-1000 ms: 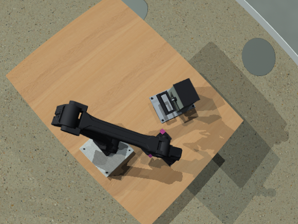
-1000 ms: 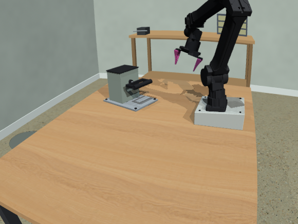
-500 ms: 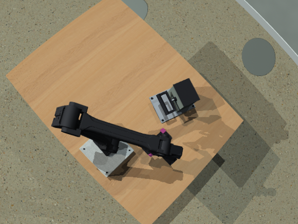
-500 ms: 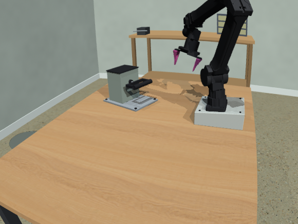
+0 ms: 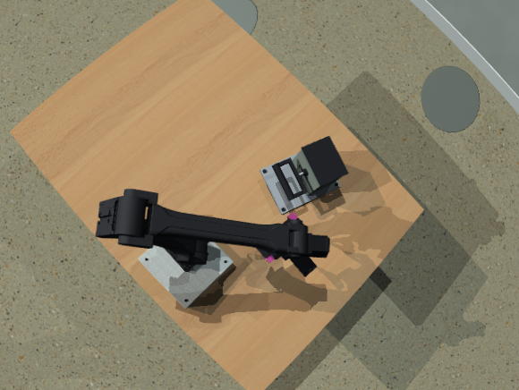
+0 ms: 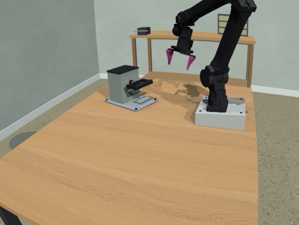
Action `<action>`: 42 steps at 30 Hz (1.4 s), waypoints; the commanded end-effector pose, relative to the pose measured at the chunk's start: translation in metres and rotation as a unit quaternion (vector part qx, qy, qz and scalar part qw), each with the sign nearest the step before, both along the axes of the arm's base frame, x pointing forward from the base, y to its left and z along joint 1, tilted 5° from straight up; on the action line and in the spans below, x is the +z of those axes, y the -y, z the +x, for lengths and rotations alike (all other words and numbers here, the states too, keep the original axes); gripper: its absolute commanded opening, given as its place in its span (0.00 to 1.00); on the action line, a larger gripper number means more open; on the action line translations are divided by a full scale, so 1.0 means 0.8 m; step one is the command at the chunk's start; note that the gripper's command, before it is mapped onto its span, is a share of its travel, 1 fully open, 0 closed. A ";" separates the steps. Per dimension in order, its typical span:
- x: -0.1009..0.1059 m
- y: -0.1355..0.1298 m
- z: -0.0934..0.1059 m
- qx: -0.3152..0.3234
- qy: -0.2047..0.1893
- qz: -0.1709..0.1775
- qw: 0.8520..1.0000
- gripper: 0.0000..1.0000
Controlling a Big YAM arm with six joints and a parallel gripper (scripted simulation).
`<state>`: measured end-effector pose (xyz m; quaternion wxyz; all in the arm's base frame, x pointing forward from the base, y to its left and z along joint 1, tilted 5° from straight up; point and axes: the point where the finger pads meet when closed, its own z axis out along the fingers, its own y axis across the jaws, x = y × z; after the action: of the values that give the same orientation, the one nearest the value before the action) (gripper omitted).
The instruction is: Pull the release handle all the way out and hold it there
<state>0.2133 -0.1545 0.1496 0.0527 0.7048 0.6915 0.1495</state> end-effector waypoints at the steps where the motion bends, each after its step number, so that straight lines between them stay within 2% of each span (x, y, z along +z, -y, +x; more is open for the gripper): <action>1: 0.022 0.020 0.016 -0.013 0.014 -0.016 1.000 1.00; 28: 0.011 0.019 0.006 -0.023 0.001 0.000 1.000 1.00; 29: 0.023 0.014 0.032 -0.024 0.001 -0.013 1.000 1.00; 31: 0.026 0.001 0.064 -0.044 -0.024 -0.012 0.999 1.00; 42: 0.026 0.001 0.064 -0.044 -0.024 -0.012 0.999 1.00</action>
<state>0.2497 -0.1406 0.1539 0.0304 0.7266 0.6760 0.1191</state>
